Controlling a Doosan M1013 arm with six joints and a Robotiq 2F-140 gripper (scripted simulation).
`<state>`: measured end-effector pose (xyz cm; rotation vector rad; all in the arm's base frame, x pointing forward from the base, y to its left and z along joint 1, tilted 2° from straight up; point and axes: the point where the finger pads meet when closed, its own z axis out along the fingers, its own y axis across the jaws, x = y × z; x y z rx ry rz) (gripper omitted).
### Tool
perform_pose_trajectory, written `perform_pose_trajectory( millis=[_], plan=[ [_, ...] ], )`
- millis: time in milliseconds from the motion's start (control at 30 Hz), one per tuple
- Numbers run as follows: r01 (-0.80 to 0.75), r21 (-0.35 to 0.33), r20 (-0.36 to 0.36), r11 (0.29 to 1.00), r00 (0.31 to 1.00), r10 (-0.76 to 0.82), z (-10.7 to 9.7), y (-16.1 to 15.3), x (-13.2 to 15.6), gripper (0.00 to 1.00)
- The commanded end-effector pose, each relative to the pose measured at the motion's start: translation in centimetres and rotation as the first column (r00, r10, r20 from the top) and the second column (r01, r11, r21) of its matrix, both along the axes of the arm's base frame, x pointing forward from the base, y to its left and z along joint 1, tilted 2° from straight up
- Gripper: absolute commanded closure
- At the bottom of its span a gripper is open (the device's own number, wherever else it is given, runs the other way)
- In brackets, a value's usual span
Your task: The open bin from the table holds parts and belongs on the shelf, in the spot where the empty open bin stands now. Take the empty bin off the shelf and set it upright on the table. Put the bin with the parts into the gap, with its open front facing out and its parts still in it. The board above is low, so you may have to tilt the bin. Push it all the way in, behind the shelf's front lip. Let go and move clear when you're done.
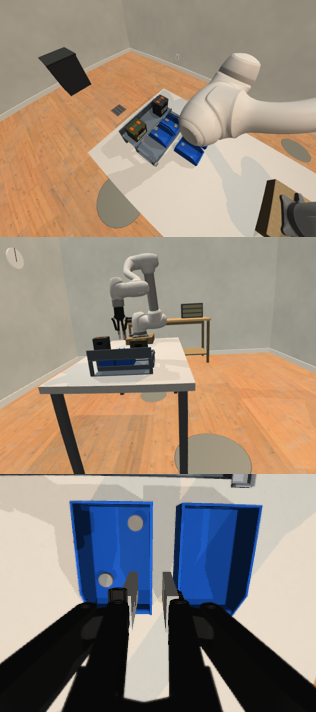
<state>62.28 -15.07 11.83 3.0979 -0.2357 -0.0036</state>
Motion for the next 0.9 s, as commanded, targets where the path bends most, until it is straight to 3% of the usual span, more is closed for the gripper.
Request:
perform_pose_trajectory(
  millis=[0,867],
  plan=[
    [0.000,0.000,0.000,1.000,1.000,0.000,0.0,0.0,0.0,0.76],
    [0.000,0.000,0.000,1.000,1.000,0.000,-1.2,0.0,0.0,0.76]
  ],
)
